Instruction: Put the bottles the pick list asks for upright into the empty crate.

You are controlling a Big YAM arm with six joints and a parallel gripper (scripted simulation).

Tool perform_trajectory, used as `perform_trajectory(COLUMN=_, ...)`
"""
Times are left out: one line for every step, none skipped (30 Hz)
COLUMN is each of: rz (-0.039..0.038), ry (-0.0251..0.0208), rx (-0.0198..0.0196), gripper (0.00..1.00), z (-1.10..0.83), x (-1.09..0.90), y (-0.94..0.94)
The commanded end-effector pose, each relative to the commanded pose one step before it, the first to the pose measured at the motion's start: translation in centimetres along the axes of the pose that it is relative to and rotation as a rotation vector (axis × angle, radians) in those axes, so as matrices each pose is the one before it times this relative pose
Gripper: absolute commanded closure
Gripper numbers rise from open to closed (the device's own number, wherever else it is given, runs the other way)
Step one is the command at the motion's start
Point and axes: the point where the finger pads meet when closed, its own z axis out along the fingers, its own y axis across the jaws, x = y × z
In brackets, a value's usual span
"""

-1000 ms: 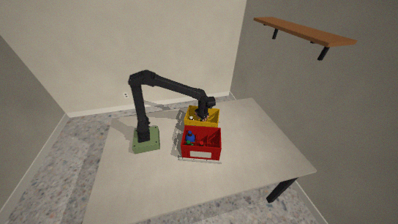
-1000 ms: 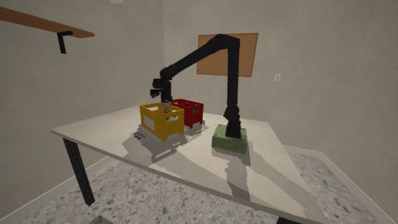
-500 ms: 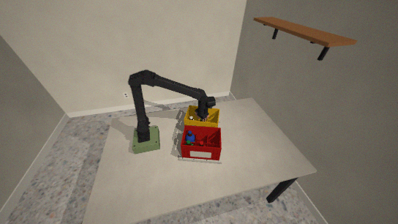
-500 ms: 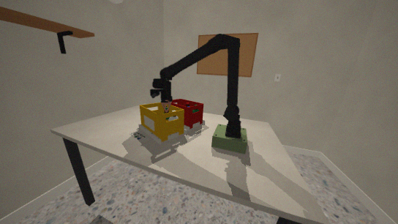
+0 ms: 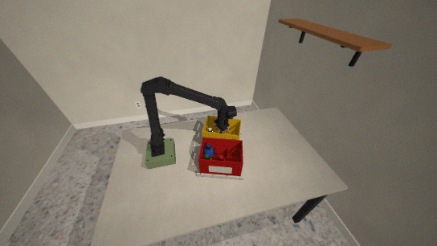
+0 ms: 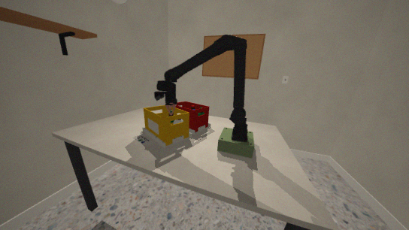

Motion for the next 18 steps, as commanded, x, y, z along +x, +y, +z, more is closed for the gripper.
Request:
perform_trajectory(rz=0.00518, ry=-0.01771, rx=0.01115, gripper=0.39, z=-0.496, x=0.08, y=0.173)
perform_trajectory(rz=0.00002, ry=0.00133, rx=-0.00067, gripper=0.39, z=0.025, x=0.032, y=0.011)
perform_trajectory(rz=0.00001, ry=0.00046, rx=-0.00023, gripper=0.39, z=-0.008, x=0.023, y=0.007)
perform_trajectory(rz=0.0, ry=-0.0004, rx=0.00021, gripper=0.39, z=-0.01, x=0.003, y=-0.004)
perform_trajectory(rz=0.00001, ry=0.00093, rx=-0.00047, gripper=0.39, z=0.02, x=0.024, y=0.006)
perform_trajectory(rz=0.00004, ry=0.00289, rx=-0.00147, gripper=0.39, z=0.112, x=0.036, y=0.012)
perform_trajectory(rz=0.00001, ry=0.00061, rx=-0.0003, gripper=0.39, z=0.038, x=0.005, y=-0.003)
perform_trajectory(rz=0.0, ry=-0.00001, rx=0.00001, gripper=0.39, z=0.002, x=0.002, y=-0.005)
perform_trajectory(rz=0.0, ry=-0.00005, rx=0.00003, gripper=0.39, z=-0.001, x=0.002, y=-0.005)
perform_trajectory(rz=0.0, ry=0.0, rx=0.0, gripper=0.39, z=0.0, x=0.0, y=0.0)
perform_trajectory(rz=0.0, ry=0.0, rx=0.0, gripper=0.39, z=0.0, x=0.0, y=0.0)
perform_trajectory(rz=0.00001, ry=0.00343, rx=-0.00173, gripper=0.39, z=0.049, x=0.063, y=0.019)
perform_trajectory(rz=0.0, ry=-0.00011, rx=0.00006, gripper=0.39, z=-0.003, x=0.001, y=-0.005)
perform_trajectory(rz=0.0, ry=-0.00011, rx=0.00006, gripper=0.39, z=-0.003, x=0.001, y=-0.005)
perform_trajectory(rz=0.00009, ry=0.0057, rx=-0.0029, gripper=0.39, z=-0.708, x=0.314, y=0.152)
perform_trajectory(rz=0.00001, ry=-0.00002, rx=0.00001, gripper=0.39, z=-0.26, x=0.01, y=-0.009)
perform_trajectory(rz=-0.00021, ry=-0.01867, rx=0.00955, gripper=0.39, z=-1.0, x=-0.763, y=-0.391)
perform_trajectory(rz=-0.00039, ry=-0.03054, rx=0.01566, gripper=0.39, z=-1.468, x=-1.243, y=-0.636)
